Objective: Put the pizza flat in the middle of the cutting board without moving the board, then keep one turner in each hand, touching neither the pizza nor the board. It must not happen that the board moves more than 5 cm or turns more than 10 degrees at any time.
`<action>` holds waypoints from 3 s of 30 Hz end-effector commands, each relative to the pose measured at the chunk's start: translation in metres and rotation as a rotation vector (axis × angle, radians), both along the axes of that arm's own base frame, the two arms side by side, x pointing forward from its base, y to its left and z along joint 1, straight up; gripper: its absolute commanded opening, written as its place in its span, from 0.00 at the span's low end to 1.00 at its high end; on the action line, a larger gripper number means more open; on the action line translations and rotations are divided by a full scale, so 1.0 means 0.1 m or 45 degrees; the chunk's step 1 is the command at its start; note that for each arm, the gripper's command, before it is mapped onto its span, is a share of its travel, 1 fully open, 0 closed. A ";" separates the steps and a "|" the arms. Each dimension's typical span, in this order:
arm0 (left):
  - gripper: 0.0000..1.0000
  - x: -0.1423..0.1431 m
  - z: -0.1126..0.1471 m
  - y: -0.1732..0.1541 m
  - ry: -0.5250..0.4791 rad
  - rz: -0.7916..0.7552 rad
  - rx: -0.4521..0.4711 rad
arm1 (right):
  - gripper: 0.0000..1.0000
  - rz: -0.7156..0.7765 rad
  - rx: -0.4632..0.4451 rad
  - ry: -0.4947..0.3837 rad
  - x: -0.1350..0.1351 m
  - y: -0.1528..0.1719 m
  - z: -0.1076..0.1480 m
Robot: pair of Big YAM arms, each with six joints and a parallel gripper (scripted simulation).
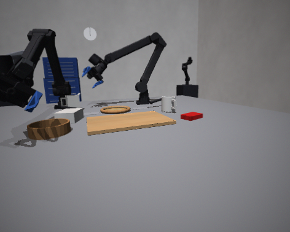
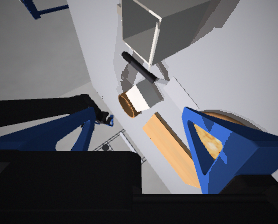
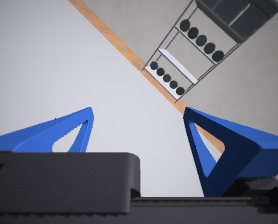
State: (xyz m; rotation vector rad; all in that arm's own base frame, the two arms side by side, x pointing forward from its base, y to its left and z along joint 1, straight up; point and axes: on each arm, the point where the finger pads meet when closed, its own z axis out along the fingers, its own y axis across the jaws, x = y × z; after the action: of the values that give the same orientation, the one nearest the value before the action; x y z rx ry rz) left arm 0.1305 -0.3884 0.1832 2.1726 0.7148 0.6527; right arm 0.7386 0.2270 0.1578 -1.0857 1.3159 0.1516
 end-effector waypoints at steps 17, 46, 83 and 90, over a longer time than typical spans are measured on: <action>1.00 0.00 0.04 -0.02 -0.001 0.000 -0.012 | 1.00 0.000 0.003 -0.018 0.01 0.00 0.09; 0.48 0.00 0.00 -0.01 0.005 0.003 0.000 | 0.48 -0.001 0.003 0.008 0.02 0.00 -0.04; 0.48 1.20 -0.33 1.39 0.218 0.390 0.292 | 0.48 0.048 -0.365 0.229 -1.01 -0.11 -0.08; 0.48 1.32 -0.41 1.72 0.290 0.472 0.334 | 0.48 0.071 -0.438 0.294 -1.28 -0.17 -0.16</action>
State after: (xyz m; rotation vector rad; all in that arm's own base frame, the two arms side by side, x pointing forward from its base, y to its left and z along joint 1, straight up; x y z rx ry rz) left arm 0.2563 -0.2332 0.1393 2.3909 1.1981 0.7169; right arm 0.6262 0.2076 0.1303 -1.3813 1.5802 0.1122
